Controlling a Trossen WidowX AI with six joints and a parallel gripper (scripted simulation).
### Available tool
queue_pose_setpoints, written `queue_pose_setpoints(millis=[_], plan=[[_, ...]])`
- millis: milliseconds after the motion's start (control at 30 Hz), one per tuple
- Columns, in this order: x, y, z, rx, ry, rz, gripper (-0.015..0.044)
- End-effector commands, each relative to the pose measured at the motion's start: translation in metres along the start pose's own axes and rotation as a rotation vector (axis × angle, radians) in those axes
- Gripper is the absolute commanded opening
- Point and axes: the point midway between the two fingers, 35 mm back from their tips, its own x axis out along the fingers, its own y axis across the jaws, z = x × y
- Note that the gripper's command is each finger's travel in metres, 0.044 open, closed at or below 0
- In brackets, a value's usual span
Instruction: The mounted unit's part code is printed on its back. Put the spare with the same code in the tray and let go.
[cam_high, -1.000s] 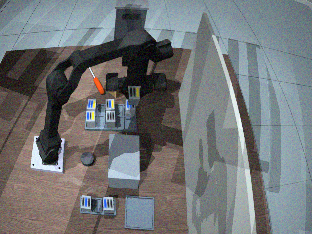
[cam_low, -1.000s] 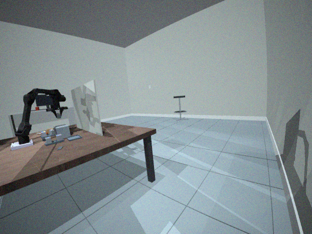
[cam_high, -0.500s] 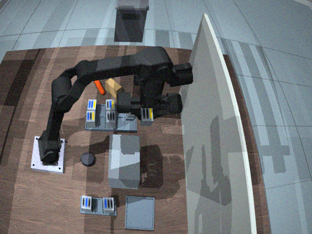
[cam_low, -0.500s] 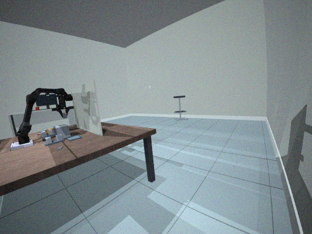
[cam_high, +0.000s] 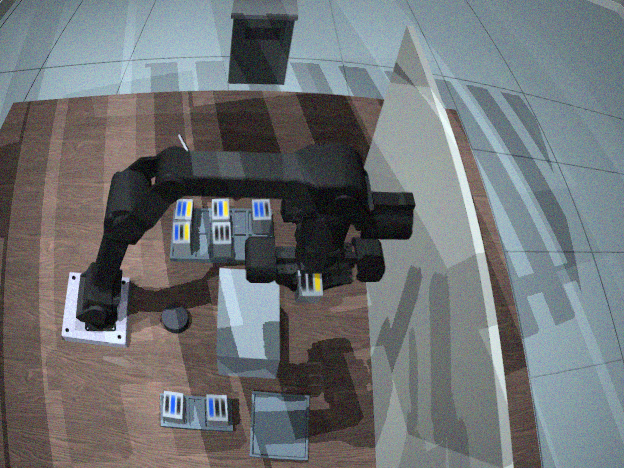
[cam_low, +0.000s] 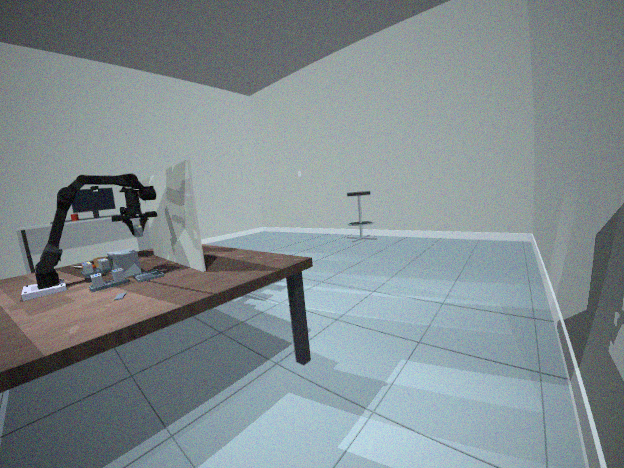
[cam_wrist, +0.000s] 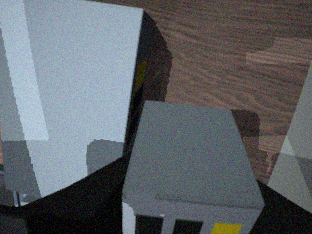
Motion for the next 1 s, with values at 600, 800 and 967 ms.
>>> queue_pose_setpoints(millis=[600,800,967], plan=[[-0.004,0.019,-0.132,-0.002,0.009,-0.009,0.0],[-0.005,0.033,-0.167,-0.004,0.013,-0.009,0.0],[-0.005,0.043,-0.187,-0.005,0.015,-0.009,0.0]])
